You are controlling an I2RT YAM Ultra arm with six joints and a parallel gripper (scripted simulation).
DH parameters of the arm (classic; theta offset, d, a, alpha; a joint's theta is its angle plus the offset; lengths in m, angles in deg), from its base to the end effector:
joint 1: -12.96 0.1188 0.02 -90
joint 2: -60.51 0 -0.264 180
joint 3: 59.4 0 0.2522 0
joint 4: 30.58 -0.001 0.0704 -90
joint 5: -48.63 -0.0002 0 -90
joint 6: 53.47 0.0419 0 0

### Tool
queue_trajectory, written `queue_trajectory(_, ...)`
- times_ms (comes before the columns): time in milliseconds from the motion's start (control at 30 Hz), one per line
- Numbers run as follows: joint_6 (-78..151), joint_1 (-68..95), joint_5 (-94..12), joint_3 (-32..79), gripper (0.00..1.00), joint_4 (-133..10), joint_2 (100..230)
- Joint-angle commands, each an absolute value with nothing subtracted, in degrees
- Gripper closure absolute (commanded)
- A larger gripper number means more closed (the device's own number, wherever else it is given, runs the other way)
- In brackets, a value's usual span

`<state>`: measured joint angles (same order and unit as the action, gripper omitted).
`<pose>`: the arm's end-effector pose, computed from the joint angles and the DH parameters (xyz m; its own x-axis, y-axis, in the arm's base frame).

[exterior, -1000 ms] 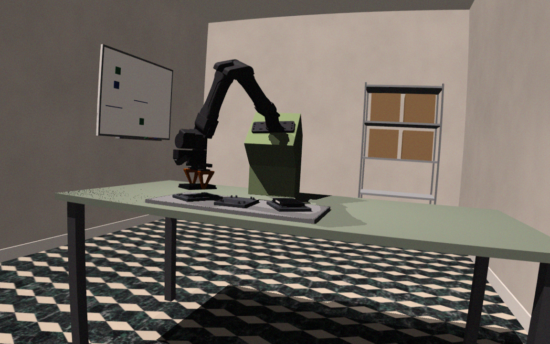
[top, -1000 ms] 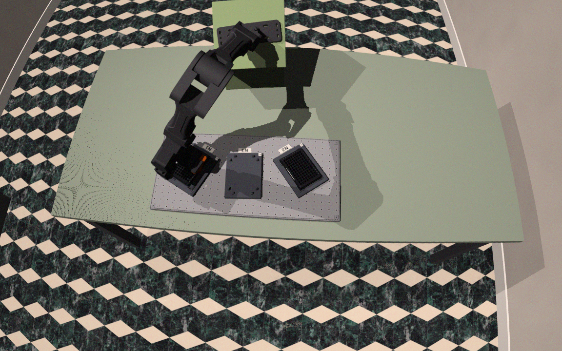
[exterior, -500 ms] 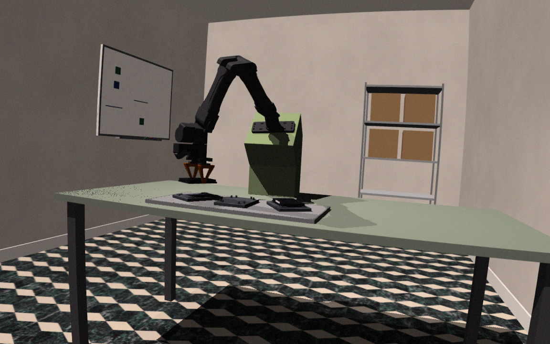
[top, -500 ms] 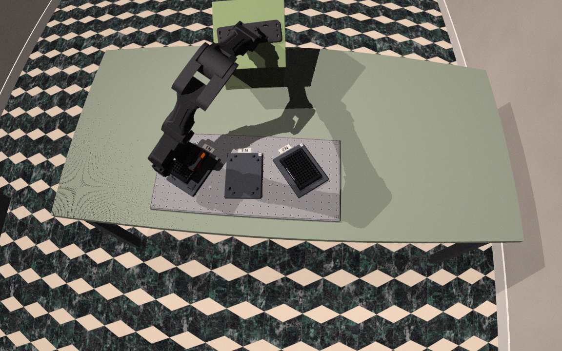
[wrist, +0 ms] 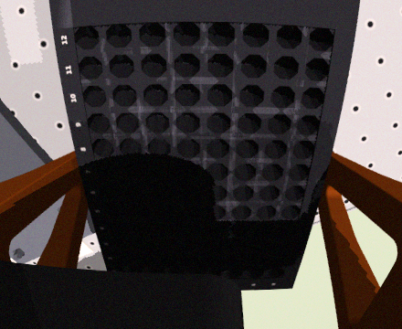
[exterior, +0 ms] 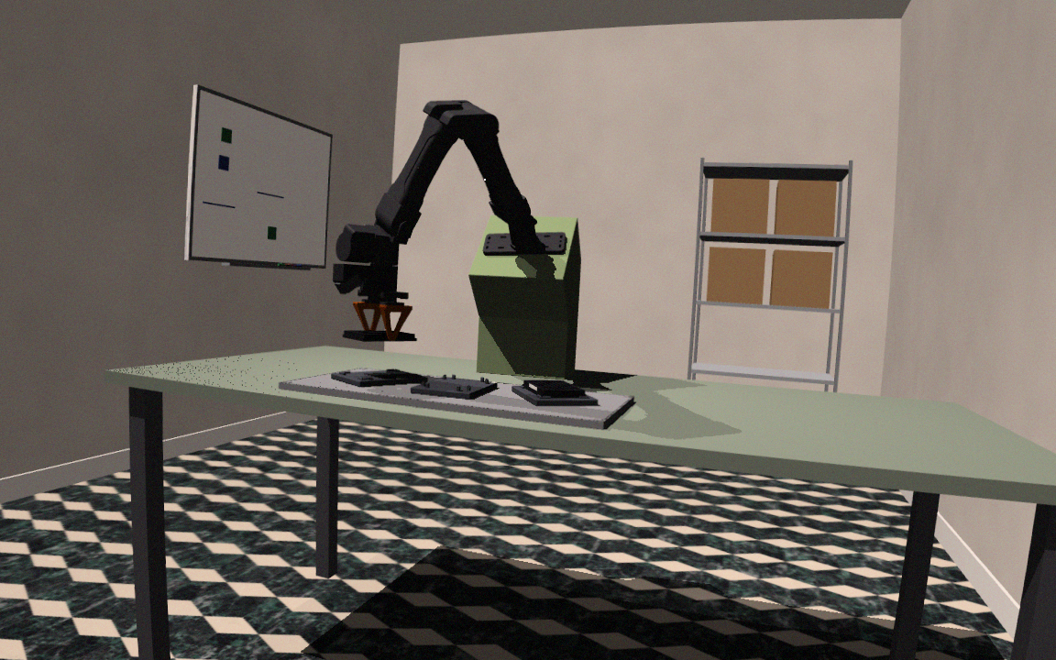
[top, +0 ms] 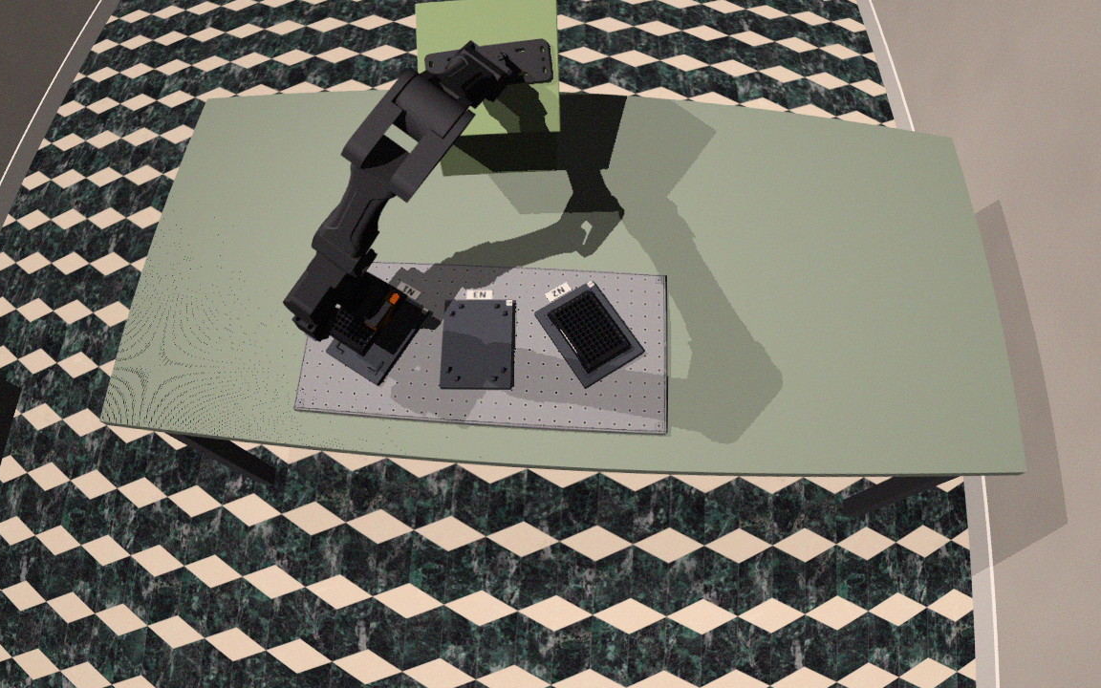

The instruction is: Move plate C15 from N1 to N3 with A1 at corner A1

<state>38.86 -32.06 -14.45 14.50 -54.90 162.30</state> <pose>0.2705 -0.2425 0.1740 -0.5405 0.5921 -0.5977 0.4570 0.8031 0.3824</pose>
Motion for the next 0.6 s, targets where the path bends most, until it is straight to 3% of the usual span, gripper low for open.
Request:
queue_trajectory(0,38.0,-33.4,-13.7,13.9,1.0,-56.6,160.6)
queue_trajectory(567,37.9,-33.5,-13.6,14.2,1.0,-56.4,161.2)
